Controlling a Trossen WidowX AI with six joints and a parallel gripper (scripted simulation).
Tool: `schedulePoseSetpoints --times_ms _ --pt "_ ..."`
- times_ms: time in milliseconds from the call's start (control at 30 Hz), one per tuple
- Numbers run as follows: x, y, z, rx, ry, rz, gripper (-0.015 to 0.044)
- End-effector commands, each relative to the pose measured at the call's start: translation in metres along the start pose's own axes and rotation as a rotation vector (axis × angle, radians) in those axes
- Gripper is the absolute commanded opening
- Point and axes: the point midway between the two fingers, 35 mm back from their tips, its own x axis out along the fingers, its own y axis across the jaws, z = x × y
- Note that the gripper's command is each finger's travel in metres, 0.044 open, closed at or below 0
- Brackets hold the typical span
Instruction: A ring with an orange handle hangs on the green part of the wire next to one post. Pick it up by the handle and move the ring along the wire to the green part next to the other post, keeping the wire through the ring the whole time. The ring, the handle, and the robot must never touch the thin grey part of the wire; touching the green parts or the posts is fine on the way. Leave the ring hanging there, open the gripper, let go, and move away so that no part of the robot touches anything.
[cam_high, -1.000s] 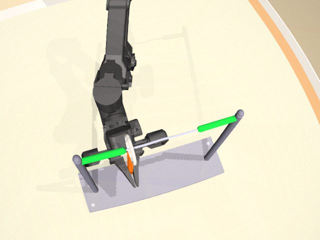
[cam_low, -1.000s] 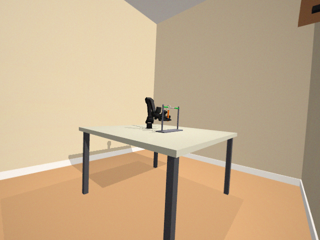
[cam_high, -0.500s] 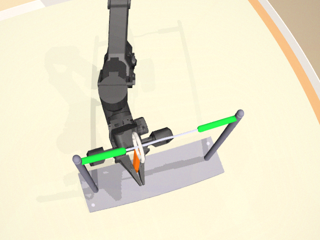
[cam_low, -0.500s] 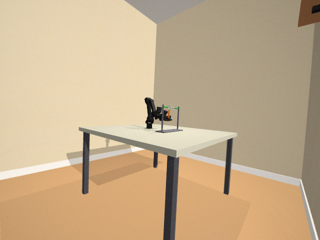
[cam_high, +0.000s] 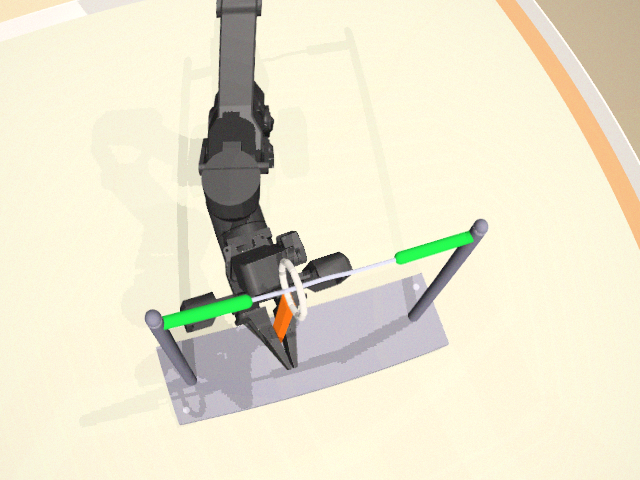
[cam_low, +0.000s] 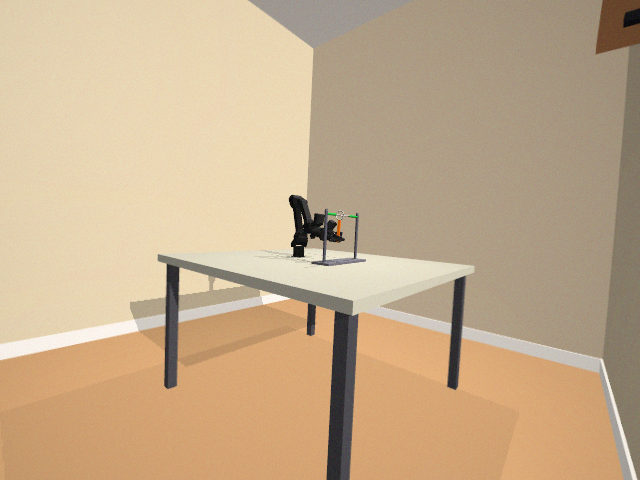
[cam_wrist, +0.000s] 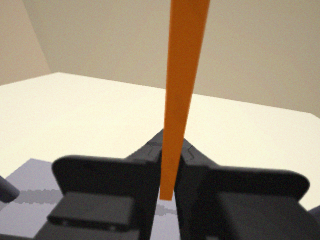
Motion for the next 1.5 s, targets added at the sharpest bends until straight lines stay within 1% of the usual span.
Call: schedulePoseSetpoints --times_ms 0,500,700,967,1467 --pt "0.0 0.004 0.001 -0.023 -0.002 0.009 -0.015" --pt "0.0 0.02 0.0 -0.001 -0.003 0.007 -0.015" --pt "-0.002 0.029 -0.001 0.037 0.009 -0.005 -0.015" --pt "-0.009 0.046 -0.001 0.117 0.073 -0.026 -0.015" --pt "-0.006 0.072 0.005 0.212 0.072 -0.05 -0.015"
